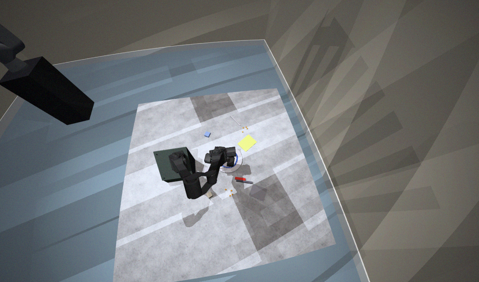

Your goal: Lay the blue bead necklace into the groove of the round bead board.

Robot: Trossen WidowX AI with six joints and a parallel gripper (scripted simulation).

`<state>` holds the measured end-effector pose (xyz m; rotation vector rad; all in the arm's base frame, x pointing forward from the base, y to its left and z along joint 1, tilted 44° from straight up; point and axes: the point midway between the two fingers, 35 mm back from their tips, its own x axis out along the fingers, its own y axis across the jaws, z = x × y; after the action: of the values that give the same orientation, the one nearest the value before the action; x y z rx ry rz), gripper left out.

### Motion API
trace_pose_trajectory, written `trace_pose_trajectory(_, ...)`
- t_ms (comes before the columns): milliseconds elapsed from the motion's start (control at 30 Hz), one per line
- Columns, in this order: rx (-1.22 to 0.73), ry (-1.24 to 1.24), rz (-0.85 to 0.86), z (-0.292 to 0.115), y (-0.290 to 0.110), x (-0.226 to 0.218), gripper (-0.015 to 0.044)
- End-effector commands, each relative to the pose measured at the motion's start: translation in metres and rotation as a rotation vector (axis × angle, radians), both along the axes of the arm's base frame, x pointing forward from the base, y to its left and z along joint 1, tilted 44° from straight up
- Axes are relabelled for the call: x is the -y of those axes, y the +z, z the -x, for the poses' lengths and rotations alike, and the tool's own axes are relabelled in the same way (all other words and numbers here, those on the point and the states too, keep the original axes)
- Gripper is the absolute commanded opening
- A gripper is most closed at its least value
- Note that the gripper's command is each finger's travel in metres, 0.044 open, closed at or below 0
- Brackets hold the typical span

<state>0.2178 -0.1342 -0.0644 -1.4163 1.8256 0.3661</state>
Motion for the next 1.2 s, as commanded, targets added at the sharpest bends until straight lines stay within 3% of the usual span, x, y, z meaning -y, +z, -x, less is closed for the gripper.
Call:
trace_pose_trajectory(0,0.003,-0.002,0.006,0.000,0.001,0.001,0.0440)
trace_pose_trajectory(100,0.003,-0.002,0.006,0.000,0.001,0.001,0.0440)
trace_pose_trajectory(500,0.122,-0.126,0.017,-0.011,0.016,-0.028,0.0125)
trace_pose_trajectory(1167,0.127,-0.125,0.016,-0.010,-0.001,-0.011,0.0120)
